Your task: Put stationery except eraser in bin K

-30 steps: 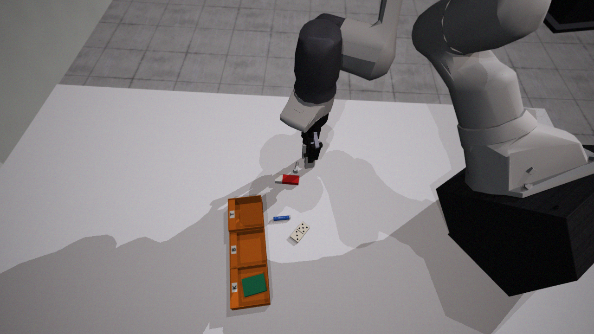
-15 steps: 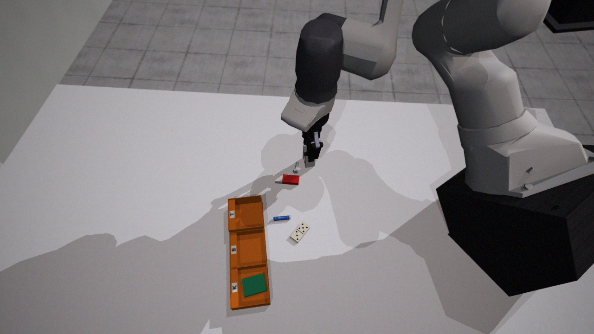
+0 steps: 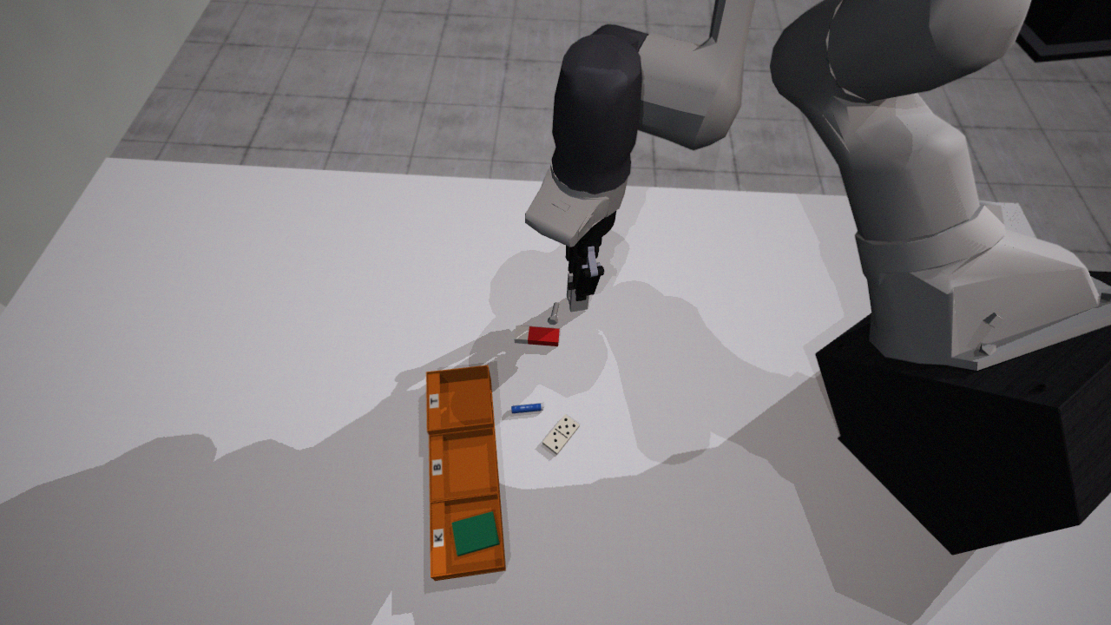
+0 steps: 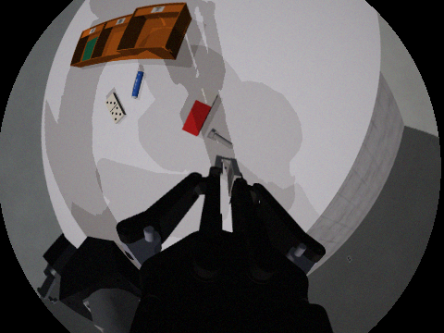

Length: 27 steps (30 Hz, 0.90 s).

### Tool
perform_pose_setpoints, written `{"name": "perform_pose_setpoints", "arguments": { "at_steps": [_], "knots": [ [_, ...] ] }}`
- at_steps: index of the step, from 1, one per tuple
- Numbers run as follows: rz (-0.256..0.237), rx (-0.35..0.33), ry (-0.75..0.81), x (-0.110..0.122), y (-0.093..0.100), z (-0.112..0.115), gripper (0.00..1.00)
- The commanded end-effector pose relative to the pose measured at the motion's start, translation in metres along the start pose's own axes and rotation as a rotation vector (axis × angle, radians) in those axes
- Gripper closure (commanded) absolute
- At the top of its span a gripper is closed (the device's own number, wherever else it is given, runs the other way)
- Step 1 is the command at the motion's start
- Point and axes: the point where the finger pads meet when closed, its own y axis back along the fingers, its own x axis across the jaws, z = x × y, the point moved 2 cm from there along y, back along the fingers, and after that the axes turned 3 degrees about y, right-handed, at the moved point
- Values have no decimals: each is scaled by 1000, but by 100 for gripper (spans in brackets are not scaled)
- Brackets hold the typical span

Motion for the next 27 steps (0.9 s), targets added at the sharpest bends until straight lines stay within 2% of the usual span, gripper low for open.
{"name": "perform_pose_setpoints", "arguments": {
  "at_steps": [1, 16, 27],
  "knots": [
    [-1, 1, -8, 0, 0, 0, 94],
    [-1, 1, -8, 0, 0, 0, 94],
    [-1, 1, -8, 0, 36, 0, 94]
  ]
}}
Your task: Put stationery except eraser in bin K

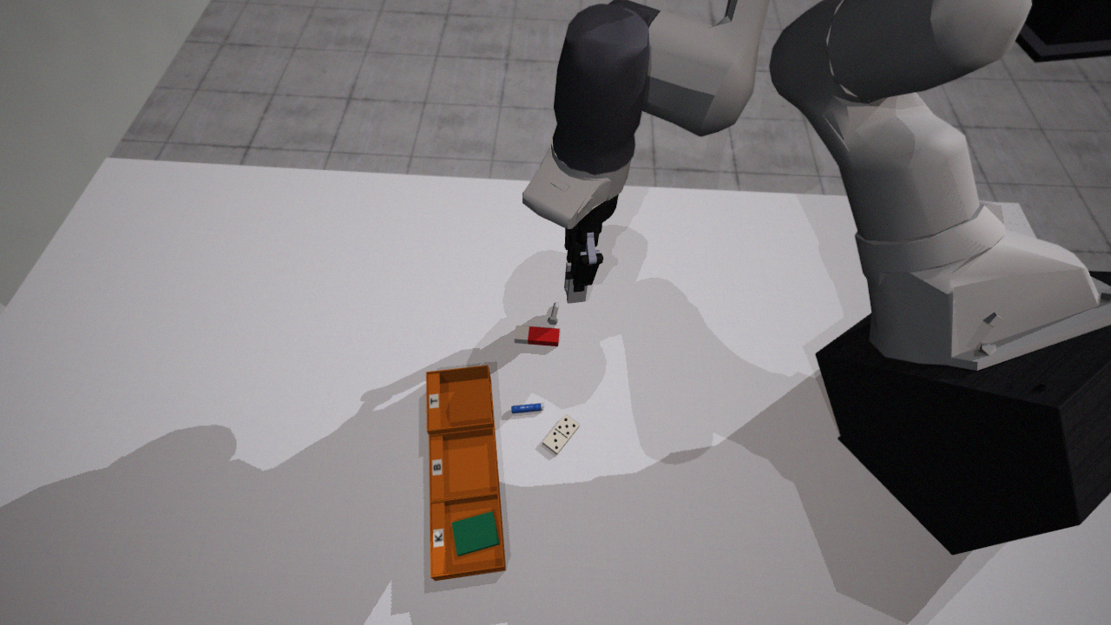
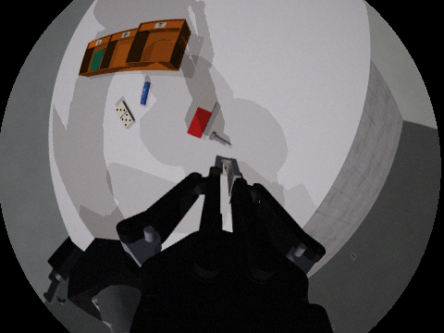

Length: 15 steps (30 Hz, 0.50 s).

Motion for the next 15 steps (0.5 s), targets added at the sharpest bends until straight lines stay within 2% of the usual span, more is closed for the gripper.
{"name": "perform_pose_setpoints", "arguments": {
  "at_steps": [1, 9, 15],
  "knots": [
    [5, -20, 27, 2, 11, 5, 94],
    [5, -20, 27, 2, 31, 4, 94],
    [5, -20, 27, 2, 31, 4, 94]
  ]
}}
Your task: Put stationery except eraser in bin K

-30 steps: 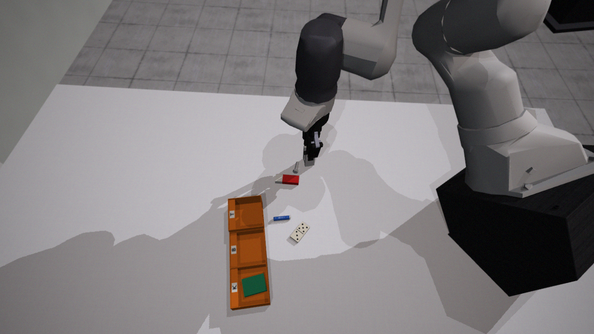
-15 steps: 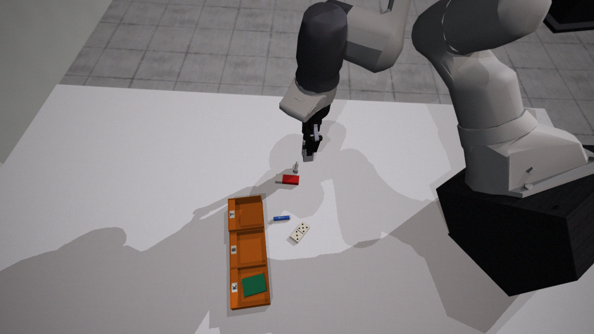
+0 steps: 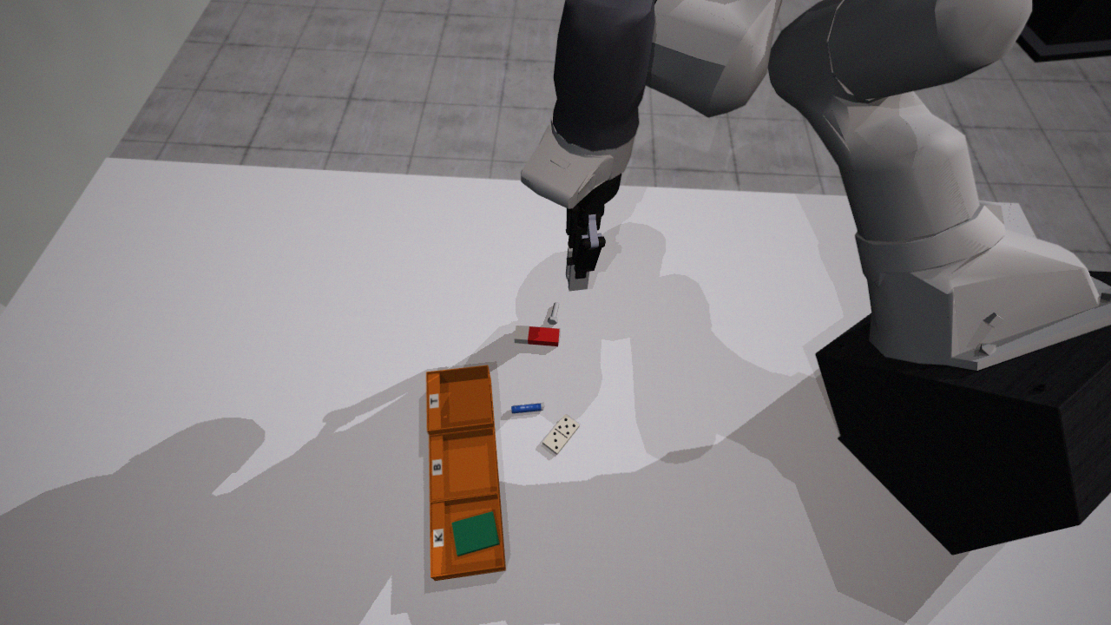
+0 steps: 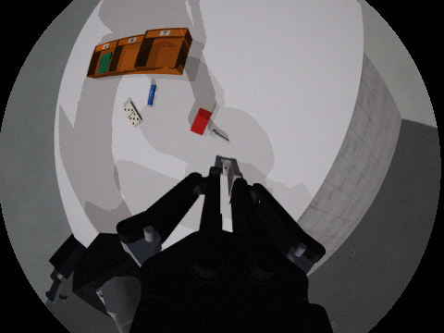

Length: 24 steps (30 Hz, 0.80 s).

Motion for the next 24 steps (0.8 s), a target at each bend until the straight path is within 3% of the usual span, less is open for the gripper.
{"name": "perform_pose_setpoints", "arguments": {
  "at_steps": [1, 24],
  "knots": [
    [3, -14, 32, 1, 0, 4, 94],
    [3, -14, 32, 1, 7, 3, 94]
  ]
}}
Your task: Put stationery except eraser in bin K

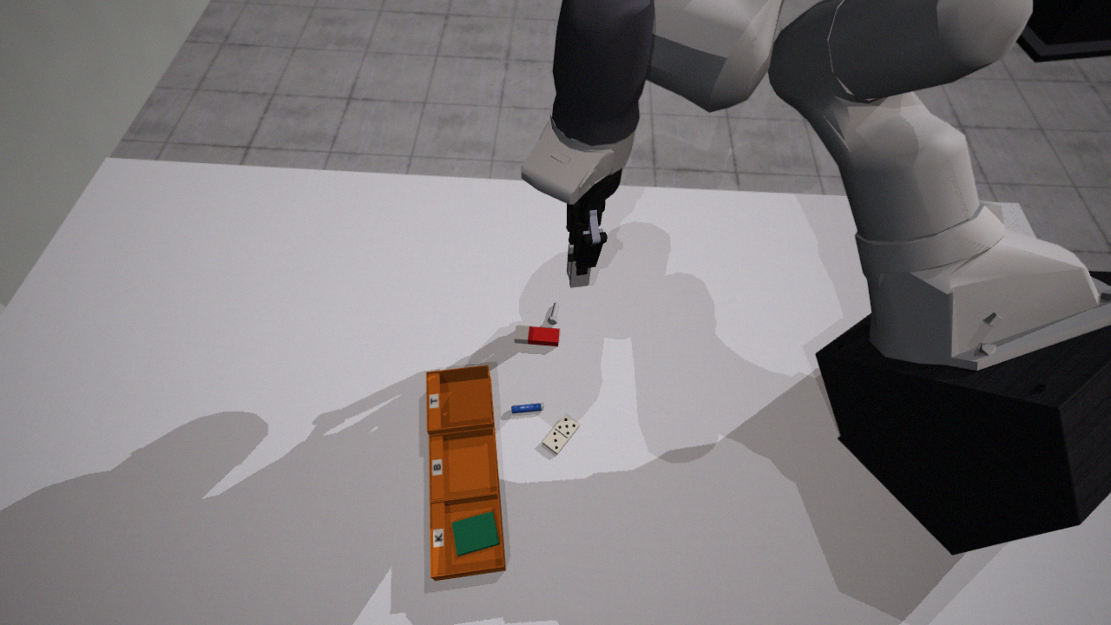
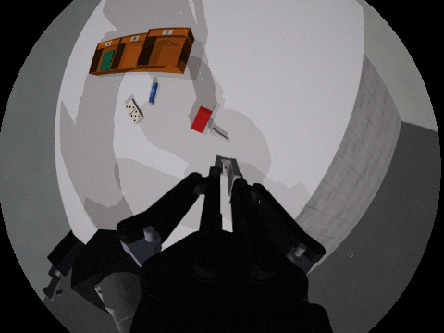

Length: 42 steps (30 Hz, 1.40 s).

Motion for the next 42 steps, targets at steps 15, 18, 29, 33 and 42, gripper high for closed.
{"name": "perform_pose_setpoints", "arguments": {
  "at_steps": [15, 18, 29, 33, 42],
  "knots": [
    [1, -6, 15, -70, 0, -45, 94],
    [1, -6, 15, -75, 0, -49, 94],
    [1, -6, 15, -129, 0, -85, 94],
    [1, -6, 15, -149, 0, -99, 94],
    [1, -6, 15, -184, 0, -122, 94]
  ]
}}
